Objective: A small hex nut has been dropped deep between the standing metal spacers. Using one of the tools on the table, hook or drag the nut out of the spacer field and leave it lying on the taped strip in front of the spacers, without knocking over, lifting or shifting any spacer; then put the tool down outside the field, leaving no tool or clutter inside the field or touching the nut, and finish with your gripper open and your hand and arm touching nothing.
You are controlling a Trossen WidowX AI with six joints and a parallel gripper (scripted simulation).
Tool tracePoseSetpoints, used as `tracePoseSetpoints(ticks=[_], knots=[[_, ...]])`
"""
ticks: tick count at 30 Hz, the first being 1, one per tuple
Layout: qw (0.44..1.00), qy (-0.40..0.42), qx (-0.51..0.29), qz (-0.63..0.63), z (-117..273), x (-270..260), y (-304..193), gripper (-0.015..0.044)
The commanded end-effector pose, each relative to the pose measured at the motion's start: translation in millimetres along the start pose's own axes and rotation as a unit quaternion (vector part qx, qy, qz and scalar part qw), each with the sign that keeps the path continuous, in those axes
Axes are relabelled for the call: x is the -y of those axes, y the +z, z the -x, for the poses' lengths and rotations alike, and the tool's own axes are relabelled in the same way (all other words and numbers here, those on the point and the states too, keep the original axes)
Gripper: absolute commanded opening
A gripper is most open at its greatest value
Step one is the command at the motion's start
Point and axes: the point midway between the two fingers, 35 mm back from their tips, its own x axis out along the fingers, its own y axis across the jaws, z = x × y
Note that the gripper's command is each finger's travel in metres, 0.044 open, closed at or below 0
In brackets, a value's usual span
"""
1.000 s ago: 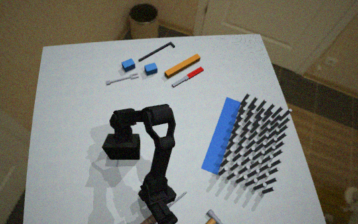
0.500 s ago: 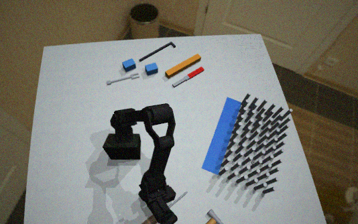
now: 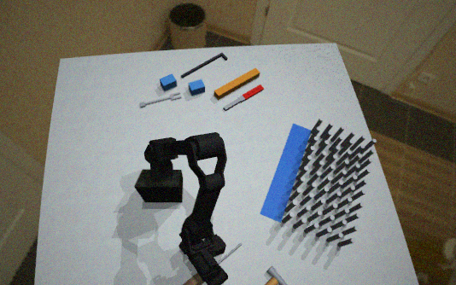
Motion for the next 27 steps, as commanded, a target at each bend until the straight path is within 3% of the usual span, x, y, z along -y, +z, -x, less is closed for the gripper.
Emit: tracePoseSetpoints(ticks=[1, 10, 17, 27], knots=[[1.000, 0.000, 0.000, 0.000, 0, 1, 0, 0.0210], [1.000, 0.000, 0.000, 0.000, 0, 1, 0, 0.0440], [1.000, -0.015, -0.001, 0.006, 64, 39, -2, 0.0440], [1.000, -0.015, -0.001, 0.006, 66, 40, -2, 0.0440]])
